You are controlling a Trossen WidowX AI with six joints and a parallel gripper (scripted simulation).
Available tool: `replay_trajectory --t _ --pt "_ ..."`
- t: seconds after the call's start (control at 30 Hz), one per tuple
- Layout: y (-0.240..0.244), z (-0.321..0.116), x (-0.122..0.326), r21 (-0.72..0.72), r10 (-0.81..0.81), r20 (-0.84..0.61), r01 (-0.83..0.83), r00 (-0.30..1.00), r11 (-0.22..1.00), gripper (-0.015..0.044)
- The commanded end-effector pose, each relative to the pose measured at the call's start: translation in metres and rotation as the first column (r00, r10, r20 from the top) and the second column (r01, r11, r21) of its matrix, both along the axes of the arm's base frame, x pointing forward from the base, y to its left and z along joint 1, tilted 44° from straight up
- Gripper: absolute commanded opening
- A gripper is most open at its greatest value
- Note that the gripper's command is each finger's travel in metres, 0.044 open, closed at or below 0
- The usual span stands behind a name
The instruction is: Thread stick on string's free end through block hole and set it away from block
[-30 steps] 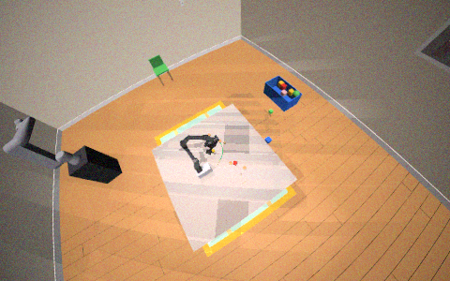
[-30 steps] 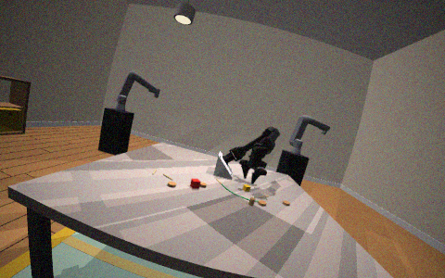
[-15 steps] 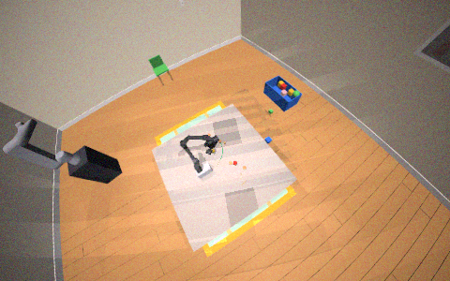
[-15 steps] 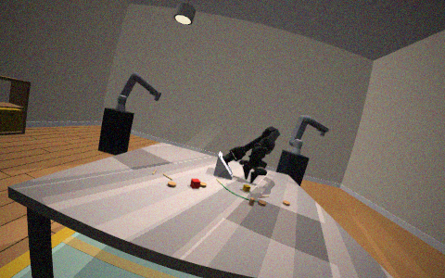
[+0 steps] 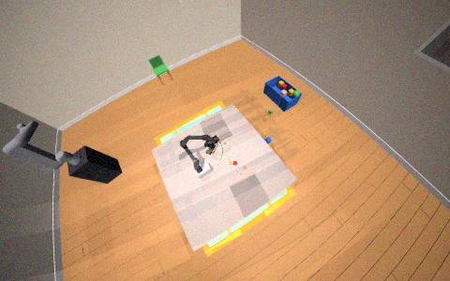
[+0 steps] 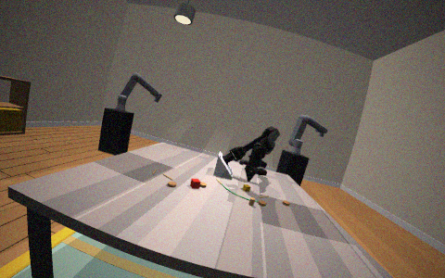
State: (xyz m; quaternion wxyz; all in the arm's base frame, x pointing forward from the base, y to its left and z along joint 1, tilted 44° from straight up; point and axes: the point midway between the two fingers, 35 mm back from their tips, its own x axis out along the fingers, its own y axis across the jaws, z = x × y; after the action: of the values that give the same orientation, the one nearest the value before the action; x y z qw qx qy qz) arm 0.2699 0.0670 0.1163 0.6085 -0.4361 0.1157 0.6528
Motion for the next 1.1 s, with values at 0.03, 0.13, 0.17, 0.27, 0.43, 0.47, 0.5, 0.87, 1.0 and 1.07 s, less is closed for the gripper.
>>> replay_trajectory --t 0.03,0.13,0.17,0.27,0.43,0.47,0.5,0.87,1.0,1.07 --pt "0.0000 0.0000 0.0000 0.000 0.000 0.000 0.000 1.000 1.000 0.0000" --pt "0.0000 0.0000 0.0000 0.000 0.000 0.000 0.000 1.000 1.000 0.0000" --pt "0.0000 0.0000 0.0000 0.000 0.000 0.000 0.000 1.000 1.000 0.0000" --pt "0.0000 0.0000 0.0000 0.000 0.000 0.000 0.000 1.000 1.000 0.0000" --pt "0.0000 0.0000 0.0000 0.000 0.000 0.000 0.000 1.000 1.000 0.0026" --pt "0.0000 0.0000 0.0000 0.000 0.000 0.000 0.000 1.000 1.000 0.0052" --pt "0.0000 0.0000 0.0000 0.000 0.000 0.000 0.000 1.000 1.000 0.0079" --pt "0.0000 0.0000 0.0000 0.000 0.000 0.000 0.000 1.000 1.000 0.0166" --pt "0.0000 0.0000 0.0000 0.000 0.000 0.000 0.000 1.000 1.000 0.0061" --pt "0.0000 0.0000 0.0000 0.000 0.000 0.000 0.000 1.000 1.000 0.0008"
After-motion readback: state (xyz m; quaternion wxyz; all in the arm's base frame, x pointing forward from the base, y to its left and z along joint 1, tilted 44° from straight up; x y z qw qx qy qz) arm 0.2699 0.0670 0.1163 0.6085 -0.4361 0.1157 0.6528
